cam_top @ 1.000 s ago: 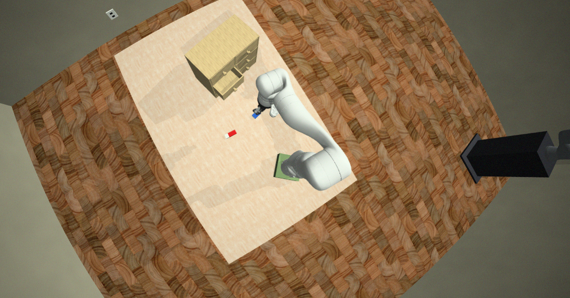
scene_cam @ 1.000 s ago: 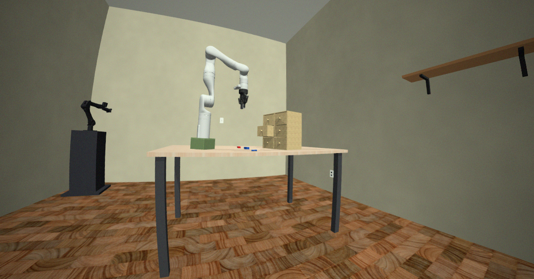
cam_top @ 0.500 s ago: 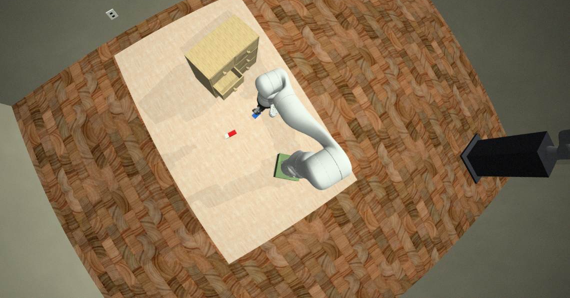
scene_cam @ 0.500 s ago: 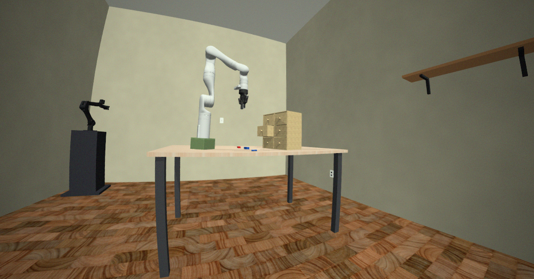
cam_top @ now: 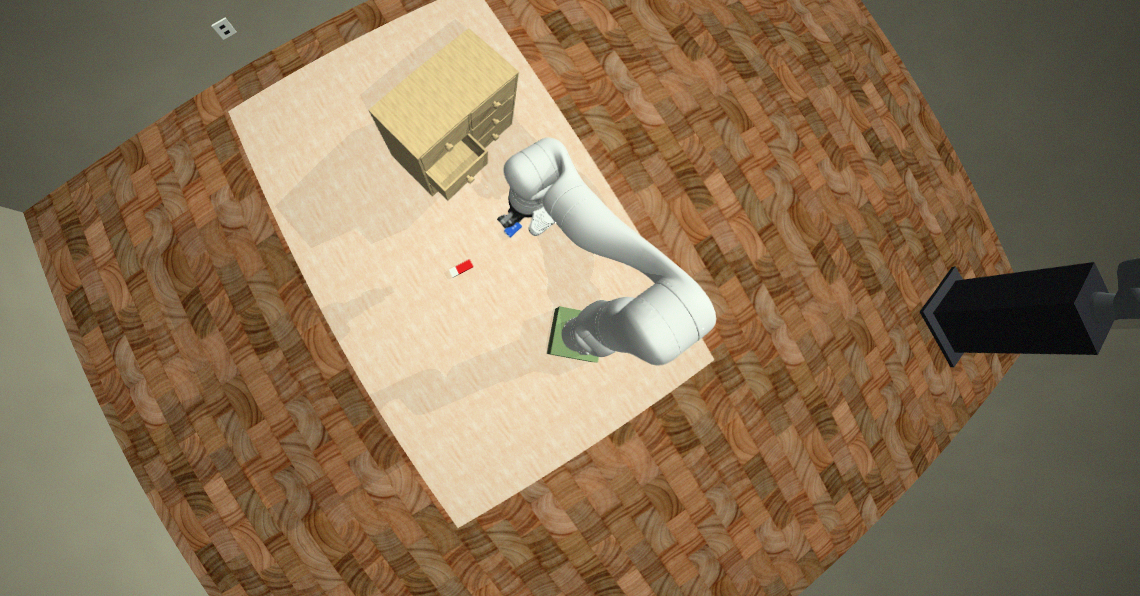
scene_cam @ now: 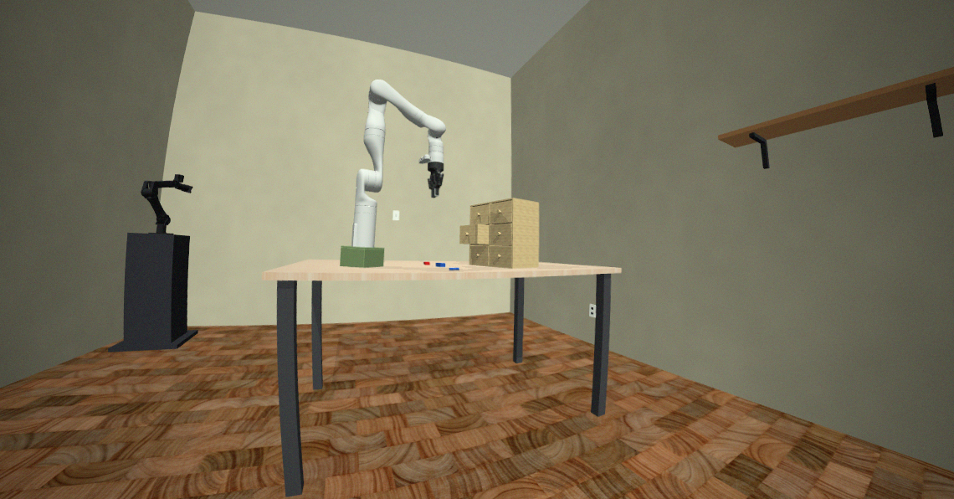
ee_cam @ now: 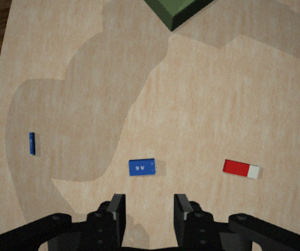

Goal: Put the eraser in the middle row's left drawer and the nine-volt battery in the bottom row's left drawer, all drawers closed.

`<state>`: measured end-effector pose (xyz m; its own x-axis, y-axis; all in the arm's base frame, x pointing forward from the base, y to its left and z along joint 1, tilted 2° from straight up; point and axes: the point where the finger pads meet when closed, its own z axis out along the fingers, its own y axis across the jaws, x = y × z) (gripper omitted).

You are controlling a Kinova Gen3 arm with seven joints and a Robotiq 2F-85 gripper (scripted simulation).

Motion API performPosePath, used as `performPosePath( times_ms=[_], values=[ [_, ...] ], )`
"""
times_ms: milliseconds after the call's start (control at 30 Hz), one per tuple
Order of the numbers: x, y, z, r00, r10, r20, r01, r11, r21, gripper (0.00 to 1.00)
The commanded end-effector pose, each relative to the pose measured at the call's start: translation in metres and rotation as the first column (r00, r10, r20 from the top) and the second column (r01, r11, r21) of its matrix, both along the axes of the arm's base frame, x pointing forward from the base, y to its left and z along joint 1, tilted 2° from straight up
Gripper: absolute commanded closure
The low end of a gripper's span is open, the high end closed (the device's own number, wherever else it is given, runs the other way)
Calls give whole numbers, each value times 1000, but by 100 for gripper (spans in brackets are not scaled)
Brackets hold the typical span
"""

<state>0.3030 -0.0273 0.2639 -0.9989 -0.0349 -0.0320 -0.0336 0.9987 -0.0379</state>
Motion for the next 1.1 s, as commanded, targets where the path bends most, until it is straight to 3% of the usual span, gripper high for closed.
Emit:
performPosePath(
  times_ms=[0,533,867,1067],
  values=[
    [2,2,-5,1000,-23,-9,24,1000,20,67],
    [22,22,-37,964,-265,-9,265,963,39,67],
    [34,40,-63,896,-445,-15,445,894,50,67],
    [42,55,-86,812,-583,-21,583,810,55,67]
  ],
)
